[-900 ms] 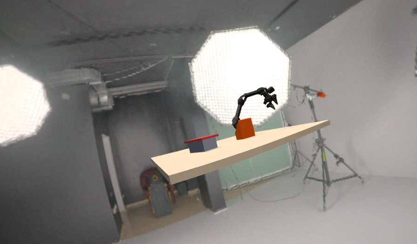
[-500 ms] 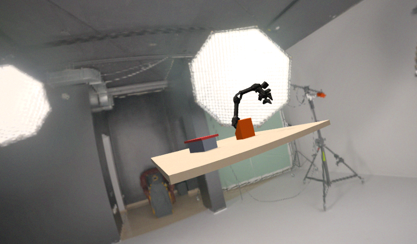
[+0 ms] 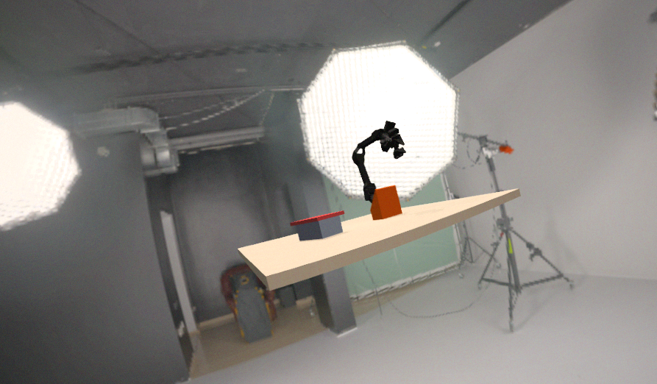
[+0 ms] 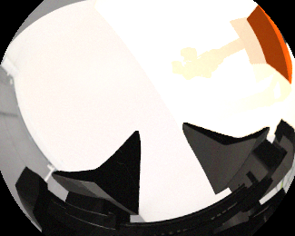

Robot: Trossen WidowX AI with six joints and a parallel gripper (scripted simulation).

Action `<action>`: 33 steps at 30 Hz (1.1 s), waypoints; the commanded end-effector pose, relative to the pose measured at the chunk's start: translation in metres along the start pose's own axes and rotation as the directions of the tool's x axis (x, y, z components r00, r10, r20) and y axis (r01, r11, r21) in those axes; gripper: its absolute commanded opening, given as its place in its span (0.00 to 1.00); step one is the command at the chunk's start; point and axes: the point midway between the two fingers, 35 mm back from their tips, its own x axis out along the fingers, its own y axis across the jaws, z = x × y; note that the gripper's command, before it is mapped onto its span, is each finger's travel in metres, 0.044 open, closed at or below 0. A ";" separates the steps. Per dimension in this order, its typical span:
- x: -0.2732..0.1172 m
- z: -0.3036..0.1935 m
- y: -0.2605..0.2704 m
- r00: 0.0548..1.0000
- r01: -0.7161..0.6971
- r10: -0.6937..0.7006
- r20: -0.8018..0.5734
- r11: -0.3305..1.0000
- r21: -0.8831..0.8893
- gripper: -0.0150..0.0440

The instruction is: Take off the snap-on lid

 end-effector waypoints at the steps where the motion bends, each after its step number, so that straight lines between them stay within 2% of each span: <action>1: -0.003 0.068 0.028 0.993 -0.095 0.093 0.076 0.995 0.033 0.65; 3: -0.006 0.100 0.038 0.984 -0.137 0.131 0.118 0.989 0.048 0.65; 5: -0.008 0.112 0.040 0.980 -0.152 0.144 0.134 0.987 0.053 0.65; 9: -0.016 0.182 0.048 0.949 -0.224 0.199 0.244 0.971 0.080 0.65; 13: -0.026 0.250 0.041 0.904 -0.275 0.220 0.367 0.956 0.104 0.65; 17: -0.034 0.292 0.030 0.867 -0.296 0.214 0.450 0.948 0.119 0.65; 23: -0.055 0.384 -0.020 0.753 -0.311 0.133 0.644 0.935 0.171 0.65; 33: -0.081 0.454 -0.101 0.602 -0.273 -0.053 0.797 0.924 0.268 0.65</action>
